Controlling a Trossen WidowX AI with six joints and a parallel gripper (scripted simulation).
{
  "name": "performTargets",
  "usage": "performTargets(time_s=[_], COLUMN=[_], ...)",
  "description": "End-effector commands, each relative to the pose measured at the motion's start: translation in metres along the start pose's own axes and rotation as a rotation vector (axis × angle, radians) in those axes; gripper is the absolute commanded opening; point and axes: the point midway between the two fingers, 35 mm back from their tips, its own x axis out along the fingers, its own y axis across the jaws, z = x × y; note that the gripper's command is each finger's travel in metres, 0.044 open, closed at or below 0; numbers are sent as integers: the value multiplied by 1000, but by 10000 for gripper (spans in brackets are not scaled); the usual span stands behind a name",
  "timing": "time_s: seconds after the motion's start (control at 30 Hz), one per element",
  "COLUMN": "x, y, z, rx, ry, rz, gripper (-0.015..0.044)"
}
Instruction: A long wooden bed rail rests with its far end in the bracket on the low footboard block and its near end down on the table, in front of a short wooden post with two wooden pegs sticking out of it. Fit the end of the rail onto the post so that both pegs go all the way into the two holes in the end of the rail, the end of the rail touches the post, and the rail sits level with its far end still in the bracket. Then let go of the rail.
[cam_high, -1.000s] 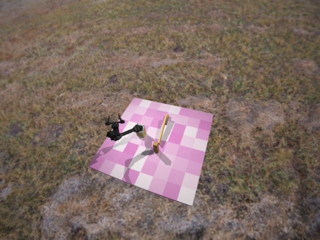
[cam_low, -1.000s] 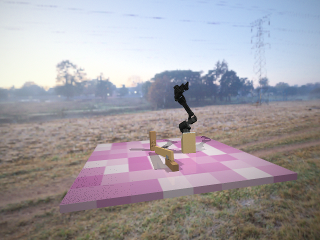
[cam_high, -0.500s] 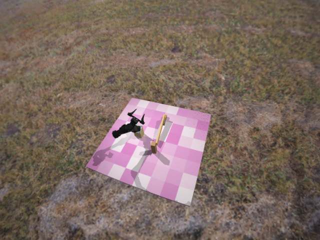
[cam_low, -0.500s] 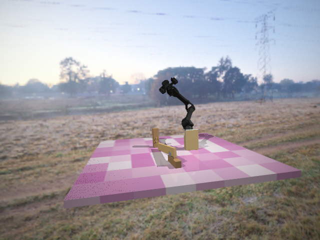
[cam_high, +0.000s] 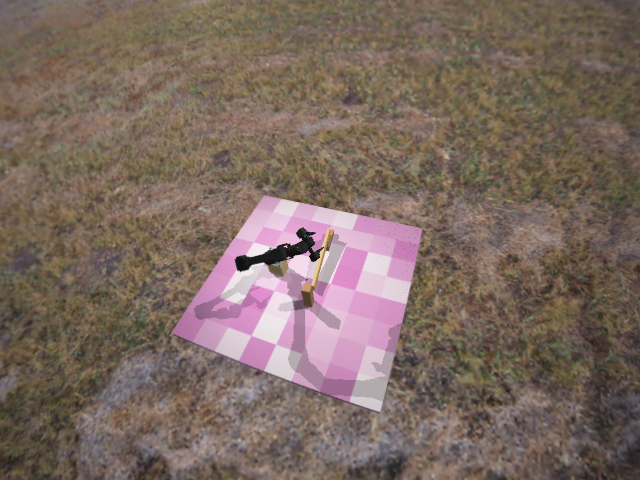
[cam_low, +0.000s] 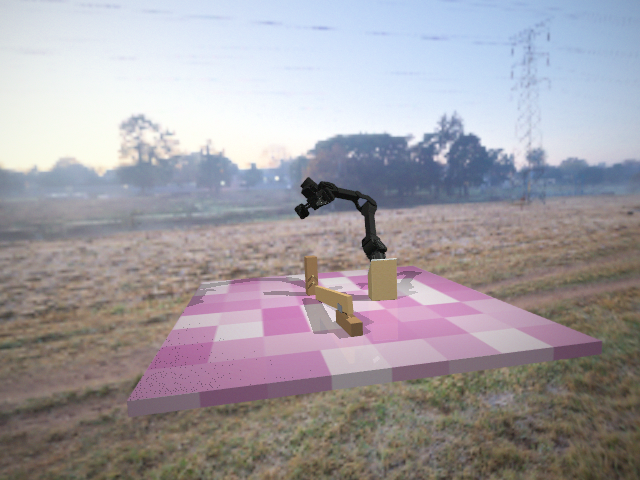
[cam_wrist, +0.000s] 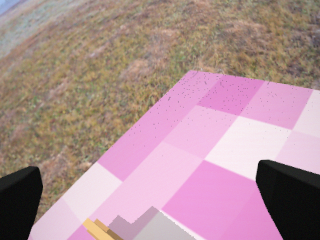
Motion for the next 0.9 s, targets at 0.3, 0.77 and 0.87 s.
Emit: performTargets(time_s=[0.3, 0.77, 0.87], x=[79, 74, 76], y=[-84, -110, -111], z=[-174, -260, -259], rx=[-557, -946, -946], ry=[824, 1315, 1315], rz=[-142, 72, 71], gripper=[440, 440, 440])
